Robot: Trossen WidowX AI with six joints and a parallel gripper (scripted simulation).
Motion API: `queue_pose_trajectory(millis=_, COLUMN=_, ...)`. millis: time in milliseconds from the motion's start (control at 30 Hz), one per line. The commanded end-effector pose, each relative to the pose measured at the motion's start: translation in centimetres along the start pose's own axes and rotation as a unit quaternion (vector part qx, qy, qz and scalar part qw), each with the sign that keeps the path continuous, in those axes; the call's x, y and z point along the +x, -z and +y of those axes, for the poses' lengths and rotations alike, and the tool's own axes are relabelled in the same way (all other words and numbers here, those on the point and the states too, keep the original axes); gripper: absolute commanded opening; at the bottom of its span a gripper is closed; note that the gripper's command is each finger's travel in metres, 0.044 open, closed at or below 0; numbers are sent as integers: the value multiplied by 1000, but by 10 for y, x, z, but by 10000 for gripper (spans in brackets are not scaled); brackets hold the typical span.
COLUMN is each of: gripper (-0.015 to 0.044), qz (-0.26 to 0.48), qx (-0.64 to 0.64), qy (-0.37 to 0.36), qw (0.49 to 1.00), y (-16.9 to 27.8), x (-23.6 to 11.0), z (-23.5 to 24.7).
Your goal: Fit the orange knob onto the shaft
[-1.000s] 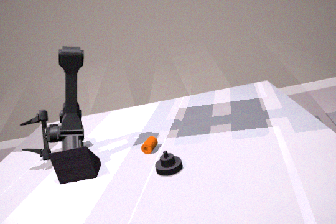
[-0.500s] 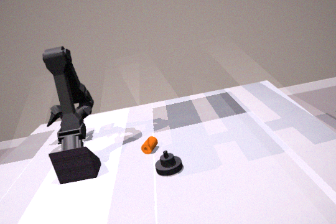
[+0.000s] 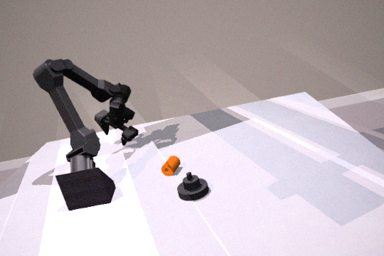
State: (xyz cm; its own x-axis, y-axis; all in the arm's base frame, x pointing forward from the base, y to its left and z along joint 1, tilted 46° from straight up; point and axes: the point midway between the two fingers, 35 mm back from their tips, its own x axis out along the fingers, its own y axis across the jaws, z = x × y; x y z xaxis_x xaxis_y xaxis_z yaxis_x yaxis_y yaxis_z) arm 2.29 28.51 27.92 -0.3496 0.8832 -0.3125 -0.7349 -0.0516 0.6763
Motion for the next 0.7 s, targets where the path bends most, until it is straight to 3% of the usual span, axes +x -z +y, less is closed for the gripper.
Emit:
queue_pose_trajectory(millis=0, gripper=440, qz=-38, qx=84, qy=70, qw=993, y=-21, x=-16, z=-46)
queue_pose_trajectory(millis=67, gripper=440, qz=-83, qx=88, qy=107, qw=987, y=-34, x=-33, z=-63)
queue_pose_trajectory(millis=200, gripper=440, qz=-97, qx=231, qy=165, qw=954, y=-33, x=-52, z=-116)
queue_pose_trajectory(millis=367, gripper=440, qz=-125, qx=410, qy=219, qw=876, y=-20, x=-84, z=-176)
queue_pose_trajectory(millis=667, gripper=440, qz=-213, qx=736, qy=248, qw=594, y=40, x=-173, z=-262)
